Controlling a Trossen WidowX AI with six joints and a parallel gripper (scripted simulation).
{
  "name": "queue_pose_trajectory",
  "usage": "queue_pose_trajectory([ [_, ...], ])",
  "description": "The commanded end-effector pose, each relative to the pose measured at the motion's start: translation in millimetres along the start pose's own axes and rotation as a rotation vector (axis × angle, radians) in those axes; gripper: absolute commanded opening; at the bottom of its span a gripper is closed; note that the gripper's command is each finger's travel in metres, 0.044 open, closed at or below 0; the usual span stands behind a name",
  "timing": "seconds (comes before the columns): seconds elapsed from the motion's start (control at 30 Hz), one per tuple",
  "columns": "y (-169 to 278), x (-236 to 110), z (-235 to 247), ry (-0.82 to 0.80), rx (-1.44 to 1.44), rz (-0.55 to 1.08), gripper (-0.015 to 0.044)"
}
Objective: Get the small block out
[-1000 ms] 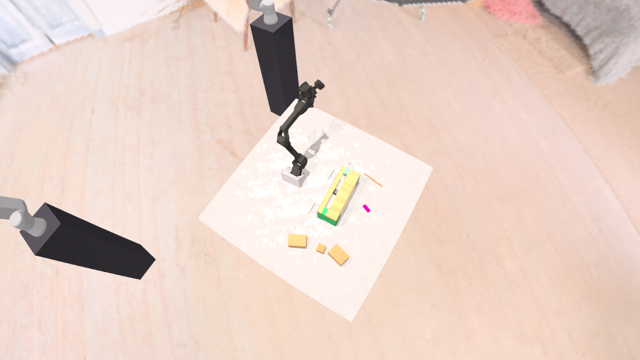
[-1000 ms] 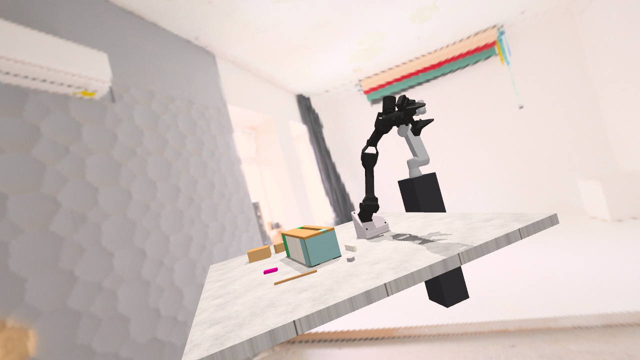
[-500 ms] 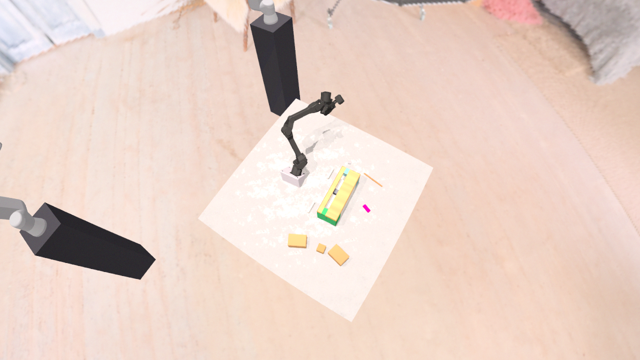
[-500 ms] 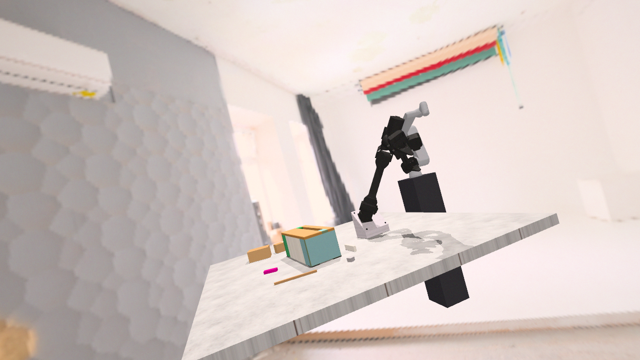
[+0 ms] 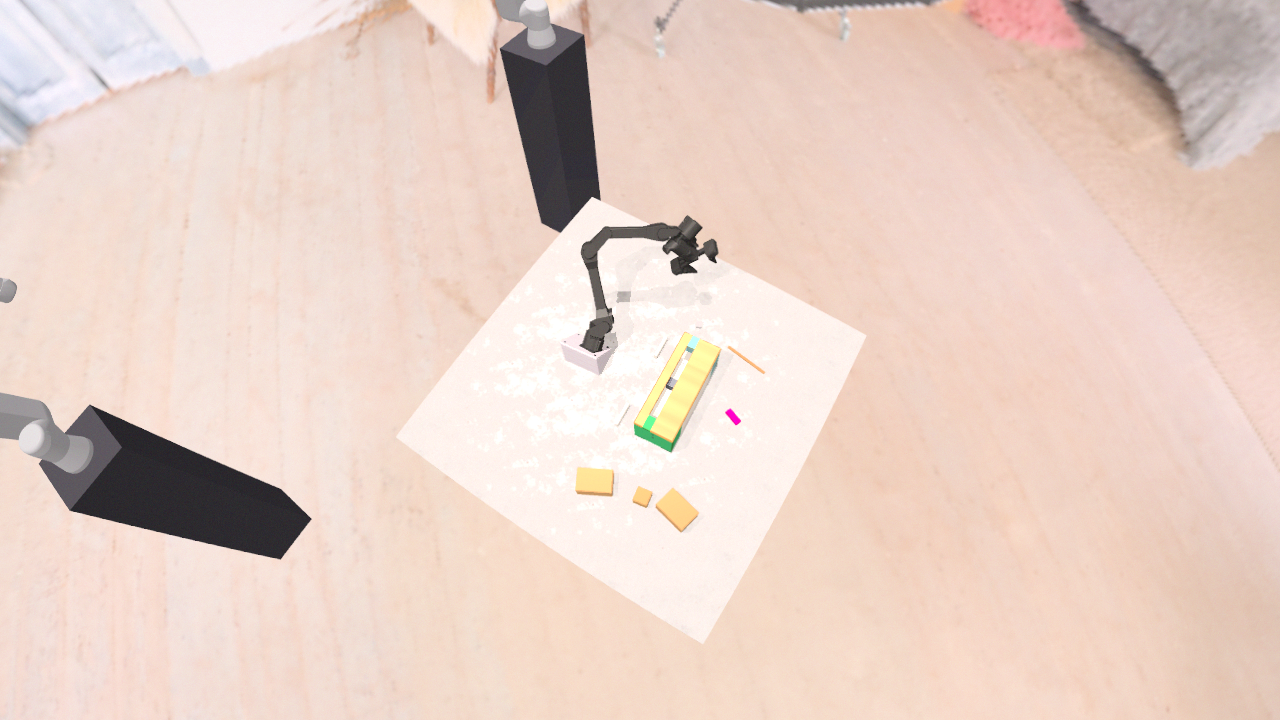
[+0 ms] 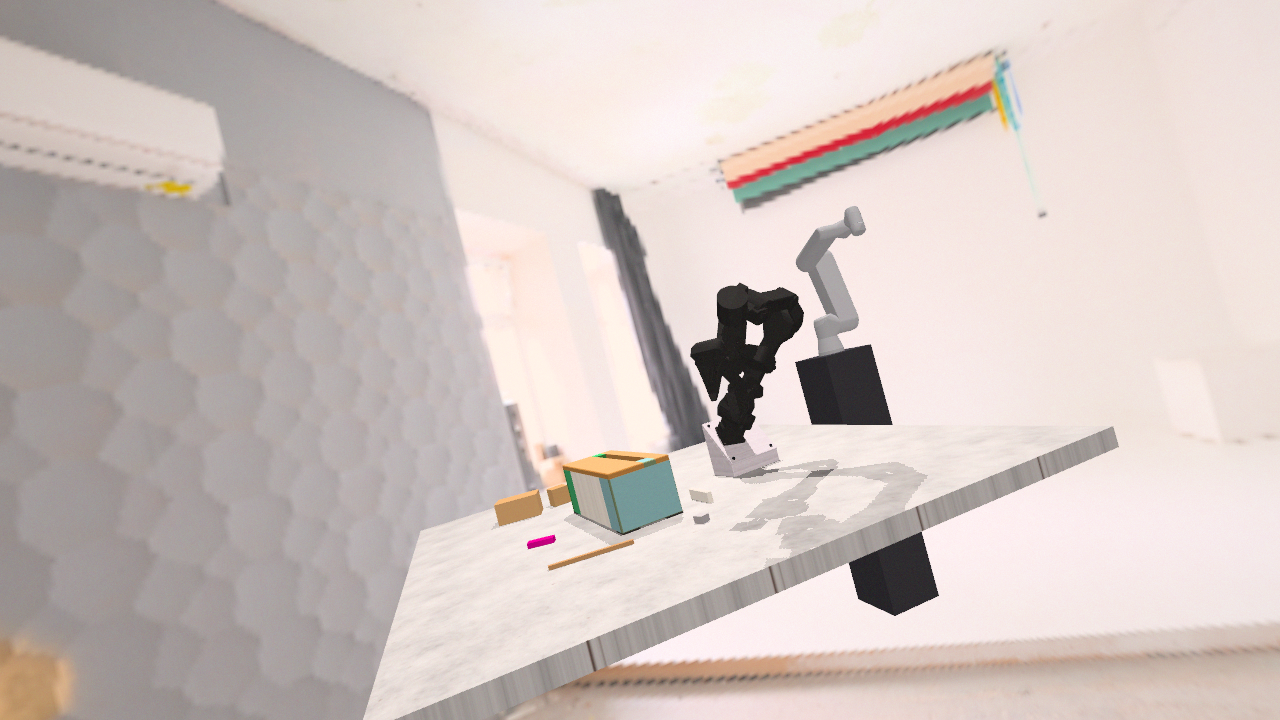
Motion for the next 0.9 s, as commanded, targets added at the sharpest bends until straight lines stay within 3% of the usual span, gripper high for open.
queue_pose_trajectory([
  [0.0,57,17,4,-0.063,0.048,0.151,0.0400],
  [0.3,184,20,31,-0.281,0.135,0.437,0.0400],
  [0.57,288,-18,87,-0.562,0.308,0.572,0.0400],
  [0.73,326,-51,129,-0.722,0.444,0.551,0.0400],
  [0.87,327,-52,131,-0.729,0.451,0.548,0.0400],
])
Point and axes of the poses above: the point midway between the two fingers, 35 mm back from their tips, its own x axis out along the fingers, its own z axis across the jaws, y = z × x, the point moved 2 cm from there along -x, back along the fingers, and after that the axes turned 3 degrees about x, right-handed, at the moved point
